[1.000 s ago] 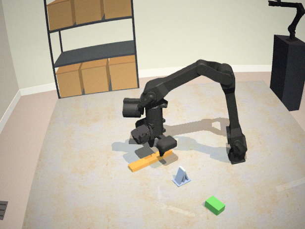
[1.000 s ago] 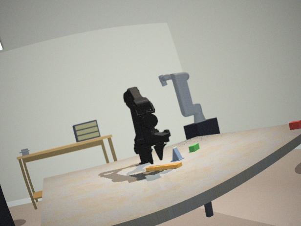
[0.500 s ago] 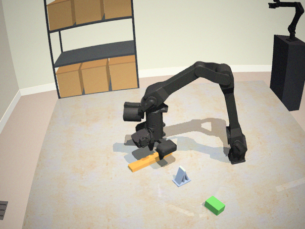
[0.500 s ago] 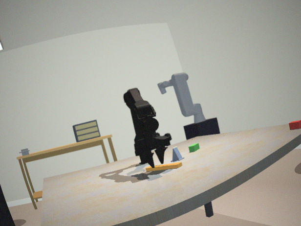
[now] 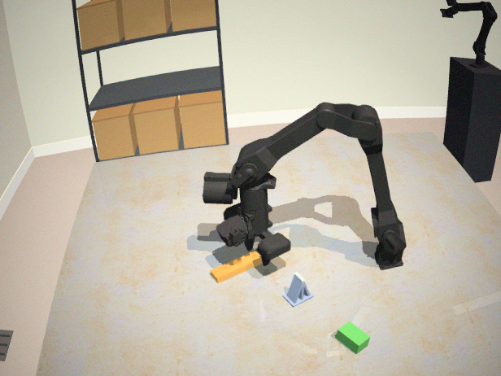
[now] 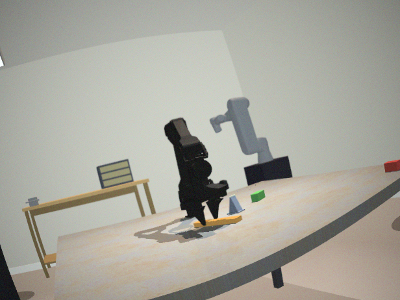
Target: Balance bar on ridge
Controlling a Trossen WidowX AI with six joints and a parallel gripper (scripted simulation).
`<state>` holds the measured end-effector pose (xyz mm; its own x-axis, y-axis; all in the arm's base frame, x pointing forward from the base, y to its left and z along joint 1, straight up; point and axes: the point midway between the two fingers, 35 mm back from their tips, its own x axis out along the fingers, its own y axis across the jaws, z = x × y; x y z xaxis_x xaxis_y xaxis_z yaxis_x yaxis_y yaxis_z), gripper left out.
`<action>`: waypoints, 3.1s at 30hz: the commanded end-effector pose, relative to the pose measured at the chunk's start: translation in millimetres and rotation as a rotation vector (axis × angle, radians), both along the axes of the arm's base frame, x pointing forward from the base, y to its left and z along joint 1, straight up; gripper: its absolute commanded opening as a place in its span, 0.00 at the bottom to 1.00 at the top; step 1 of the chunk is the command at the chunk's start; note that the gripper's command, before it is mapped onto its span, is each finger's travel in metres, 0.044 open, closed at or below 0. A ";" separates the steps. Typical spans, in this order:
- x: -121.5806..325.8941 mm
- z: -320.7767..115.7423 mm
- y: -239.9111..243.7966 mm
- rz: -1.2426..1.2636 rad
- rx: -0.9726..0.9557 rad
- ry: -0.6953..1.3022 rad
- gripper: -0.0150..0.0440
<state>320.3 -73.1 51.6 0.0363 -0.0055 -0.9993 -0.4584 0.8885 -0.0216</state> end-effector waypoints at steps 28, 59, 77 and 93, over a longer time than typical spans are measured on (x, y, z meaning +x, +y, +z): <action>2.7 18.2 -0.7 0.001 0.000 0.001 0.25; -0.2 97.7 -0.4 0.004 -0.002 0.003 0.25; -15.2 116.5 28.0 -0.003 0.001 0.004 0.25; -49.1 117.9 81.6 -0.020 0.007 0.007 0.25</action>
